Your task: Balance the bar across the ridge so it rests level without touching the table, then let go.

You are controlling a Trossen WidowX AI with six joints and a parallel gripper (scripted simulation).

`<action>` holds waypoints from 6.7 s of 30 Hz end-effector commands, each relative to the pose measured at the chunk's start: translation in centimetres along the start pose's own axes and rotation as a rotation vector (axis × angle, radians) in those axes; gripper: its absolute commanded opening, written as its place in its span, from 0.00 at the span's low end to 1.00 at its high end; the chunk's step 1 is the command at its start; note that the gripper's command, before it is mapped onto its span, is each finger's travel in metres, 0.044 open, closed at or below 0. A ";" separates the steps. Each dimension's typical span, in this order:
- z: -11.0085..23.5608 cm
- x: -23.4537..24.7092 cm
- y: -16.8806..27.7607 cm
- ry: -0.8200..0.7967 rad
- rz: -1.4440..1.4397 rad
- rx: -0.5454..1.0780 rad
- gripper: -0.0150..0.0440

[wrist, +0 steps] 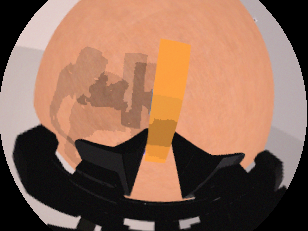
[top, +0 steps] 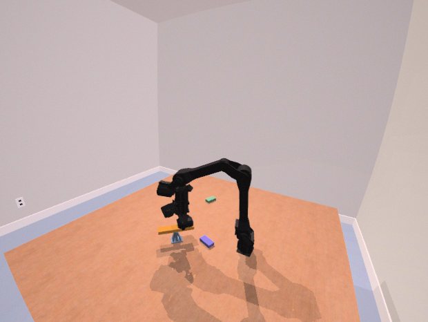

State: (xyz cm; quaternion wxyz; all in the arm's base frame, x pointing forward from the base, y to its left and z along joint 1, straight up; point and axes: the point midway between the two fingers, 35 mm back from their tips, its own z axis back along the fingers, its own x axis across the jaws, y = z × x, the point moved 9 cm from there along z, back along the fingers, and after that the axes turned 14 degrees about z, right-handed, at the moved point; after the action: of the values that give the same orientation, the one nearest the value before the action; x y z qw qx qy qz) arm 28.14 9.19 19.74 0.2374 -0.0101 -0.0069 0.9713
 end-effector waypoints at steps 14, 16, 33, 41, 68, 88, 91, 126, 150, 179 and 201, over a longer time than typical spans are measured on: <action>0.1 0.0 0.0 0.000 -0.002 0.001 0.25; 0.1 0.0 0.0 0.000 -0.002 0.001 0.25; 0.1 0.0 0.0 0.000 -0.002 0.001 0.25; 0.1 0.0 0.0 0.000 -0.002 0.001 0.25; 0.1 0.0 0.0 -0.001 0.000 0.001 0.25; 0.1 0.0 0.0 -0.001 0.000 0.001 0.48; 0.1 0.0 0.0 -0.001 0.000 0.001 0.54; 0.1 0.0 0.0 -0.001 0.000 0.001 0.55; 0.1 0.0 0.0 -0.001 0.000 0.001 0.79; 10.1 0.0 0.0 -0.002 0.000 0.001 1.00; 10.1 0.0 0.0 -0.002 0.000 0.001 1.00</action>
State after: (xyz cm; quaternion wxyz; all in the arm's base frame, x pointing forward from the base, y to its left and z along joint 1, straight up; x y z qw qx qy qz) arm 27.83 9.09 29.87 0.2374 -0.0110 -0.0074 0.9713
